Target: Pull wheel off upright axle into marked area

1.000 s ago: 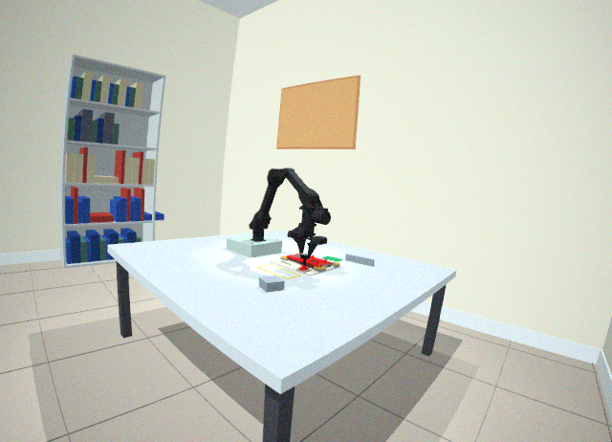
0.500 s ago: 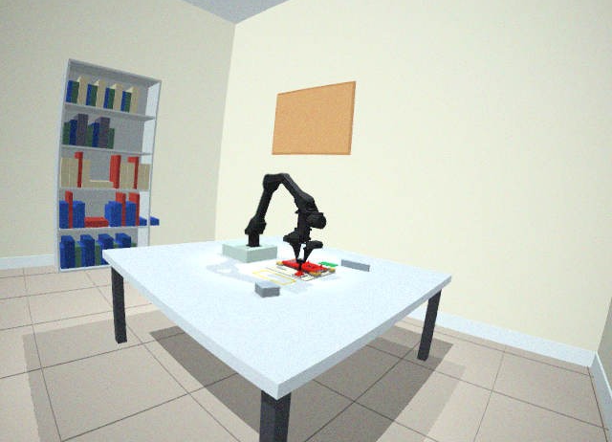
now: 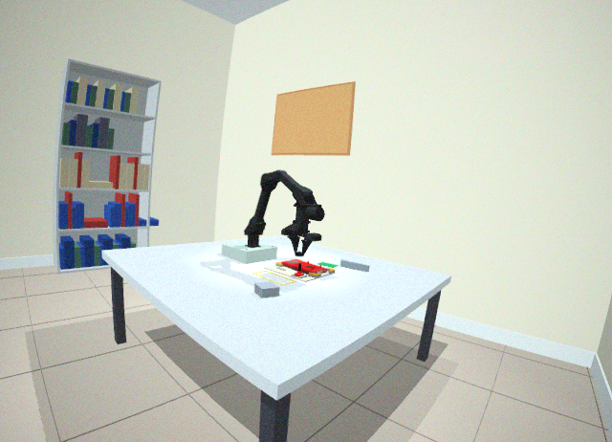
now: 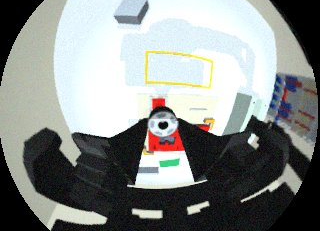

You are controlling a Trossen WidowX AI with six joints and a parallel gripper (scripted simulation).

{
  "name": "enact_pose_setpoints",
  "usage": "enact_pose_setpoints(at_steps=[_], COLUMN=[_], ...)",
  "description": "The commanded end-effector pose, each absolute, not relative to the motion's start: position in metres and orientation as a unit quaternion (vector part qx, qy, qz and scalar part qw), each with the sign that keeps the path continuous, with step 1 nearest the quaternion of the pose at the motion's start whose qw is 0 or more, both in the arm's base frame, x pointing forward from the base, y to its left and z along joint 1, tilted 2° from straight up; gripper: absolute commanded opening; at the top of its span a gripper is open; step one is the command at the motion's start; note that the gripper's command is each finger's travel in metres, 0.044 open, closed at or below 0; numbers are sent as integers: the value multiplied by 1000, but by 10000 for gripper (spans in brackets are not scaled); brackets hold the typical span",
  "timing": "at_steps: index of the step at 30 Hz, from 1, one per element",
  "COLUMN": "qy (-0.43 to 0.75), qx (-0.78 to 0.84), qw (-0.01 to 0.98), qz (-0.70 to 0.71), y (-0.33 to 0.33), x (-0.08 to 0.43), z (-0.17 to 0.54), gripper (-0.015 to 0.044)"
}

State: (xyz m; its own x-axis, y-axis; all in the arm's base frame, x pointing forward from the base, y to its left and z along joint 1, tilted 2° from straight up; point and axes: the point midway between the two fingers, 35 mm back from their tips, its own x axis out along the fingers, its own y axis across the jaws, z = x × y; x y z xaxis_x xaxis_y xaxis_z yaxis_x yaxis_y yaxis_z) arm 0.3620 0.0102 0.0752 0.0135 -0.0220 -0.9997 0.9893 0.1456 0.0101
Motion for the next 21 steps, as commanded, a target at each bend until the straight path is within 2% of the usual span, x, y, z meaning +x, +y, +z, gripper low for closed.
enact_pose_setpoints(at_steps=[1, 15, 21], qy=[527, 526, 526], qx=[459, 458, 458], qw=[540, 541, 541], qz=[-470, -471, -471], y=[-10, -86, -89], x=[355, 323, 321], z=[74, 81, 77], gripper=[0, 0, 0])
